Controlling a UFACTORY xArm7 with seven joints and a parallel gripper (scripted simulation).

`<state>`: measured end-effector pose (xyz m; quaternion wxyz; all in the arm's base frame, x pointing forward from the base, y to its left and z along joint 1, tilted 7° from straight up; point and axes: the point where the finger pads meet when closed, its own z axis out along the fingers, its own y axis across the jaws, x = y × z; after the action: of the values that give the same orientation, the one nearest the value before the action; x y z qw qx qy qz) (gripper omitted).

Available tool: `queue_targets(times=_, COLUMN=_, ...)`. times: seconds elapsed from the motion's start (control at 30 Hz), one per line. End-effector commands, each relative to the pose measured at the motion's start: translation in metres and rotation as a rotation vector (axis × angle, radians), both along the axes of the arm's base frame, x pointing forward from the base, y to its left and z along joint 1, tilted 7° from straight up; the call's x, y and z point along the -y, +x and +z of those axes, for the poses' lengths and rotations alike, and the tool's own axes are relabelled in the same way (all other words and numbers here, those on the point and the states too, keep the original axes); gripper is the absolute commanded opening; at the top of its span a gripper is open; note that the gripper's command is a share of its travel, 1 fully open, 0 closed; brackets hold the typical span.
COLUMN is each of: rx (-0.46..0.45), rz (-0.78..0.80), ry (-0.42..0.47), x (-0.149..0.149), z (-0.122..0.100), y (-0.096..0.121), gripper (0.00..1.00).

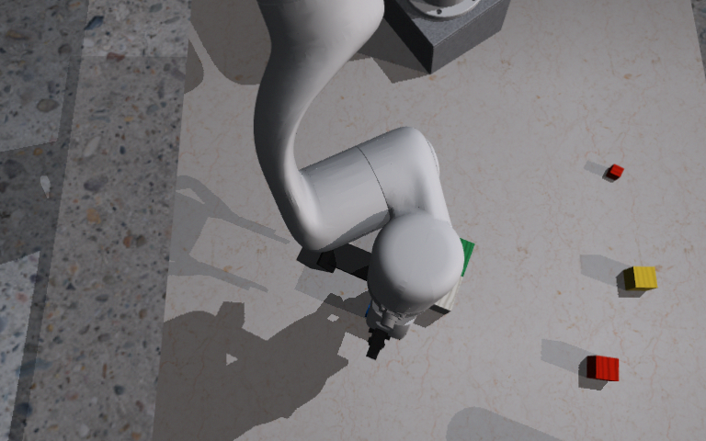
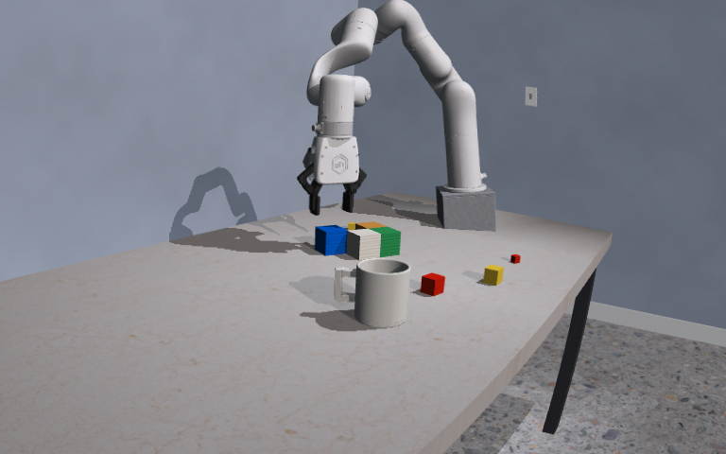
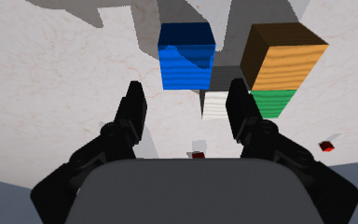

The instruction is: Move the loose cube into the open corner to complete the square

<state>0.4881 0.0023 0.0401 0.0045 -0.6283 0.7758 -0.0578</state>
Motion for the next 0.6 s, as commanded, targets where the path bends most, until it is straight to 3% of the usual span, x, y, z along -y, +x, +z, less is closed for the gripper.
queue_targets(times=0.0, rx=0.003, rz=0.001, ry=0.001, x=-0.001, z=0.014, y=0.000, gripper=0.83)
queue_targets(times=0.57, rx=0.003, rz=0.001, ry=0.001, x=-0.003, z=0.031, y=-0.001, gripper=0.83)
